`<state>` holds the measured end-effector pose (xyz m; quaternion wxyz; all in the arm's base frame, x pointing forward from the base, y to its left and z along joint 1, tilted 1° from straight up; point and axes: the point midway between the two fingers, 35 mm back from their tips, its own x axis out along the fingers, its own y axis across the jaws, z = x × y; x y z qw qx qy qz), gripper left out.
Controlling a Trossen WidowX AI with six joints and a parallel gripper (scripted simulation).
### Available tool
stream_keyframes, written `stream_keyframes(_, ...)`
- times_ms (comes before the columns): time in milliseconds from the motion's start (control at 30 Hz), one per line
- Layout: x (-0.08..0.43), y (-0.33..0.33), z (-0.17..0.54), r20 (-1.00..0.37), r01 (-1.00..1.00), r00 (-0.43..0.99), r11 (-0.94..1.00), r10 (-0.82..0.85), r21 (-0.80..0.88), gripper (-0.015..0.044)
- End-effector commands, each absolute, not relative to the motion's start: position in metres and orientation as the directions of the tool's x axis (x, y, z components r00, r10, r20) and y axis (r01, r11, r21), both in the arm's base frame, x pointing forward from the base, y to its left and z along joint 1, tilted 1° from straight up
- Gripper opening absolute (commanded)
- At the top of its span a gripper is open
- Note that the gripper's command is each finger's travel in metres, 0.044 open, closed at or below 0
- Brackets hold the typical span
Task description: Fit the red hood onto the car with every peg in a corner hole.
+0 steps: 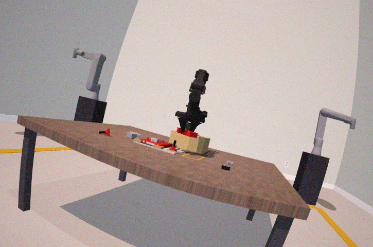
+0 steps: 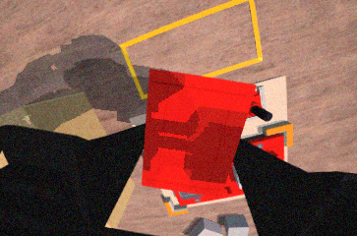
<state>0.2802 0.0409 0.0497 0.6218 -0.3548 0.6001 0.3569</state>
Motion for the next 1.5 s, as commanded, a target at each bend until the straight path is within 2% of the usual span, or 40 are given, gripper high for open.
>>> stream_keyframes(0,0.292,0.028,0.051,-0.999,-0.796,0.037,0.605,0.021,-0.017,0.0000)
stream_keyframes(433,0.323,-0.034,0.053,-0.998,-0.377,0.065,0.926,0.010,-0.016,0.0000)
stream_keyframes(867,0.338,-0.099,0.053,-0.996,0.068,0.086,0.998,-0.008,-0.002,0.0000)
stream_keyframes(1167,0.338,-0.102,0.047,-0.996,0.084,0.086,0.996,-0.009,-0.002,0.0000)
stream_keyframes(1467,0.339,-0.102,0.004,-0.996,0.084,0.086,0.996,-0.009,-0.002,0.0000)
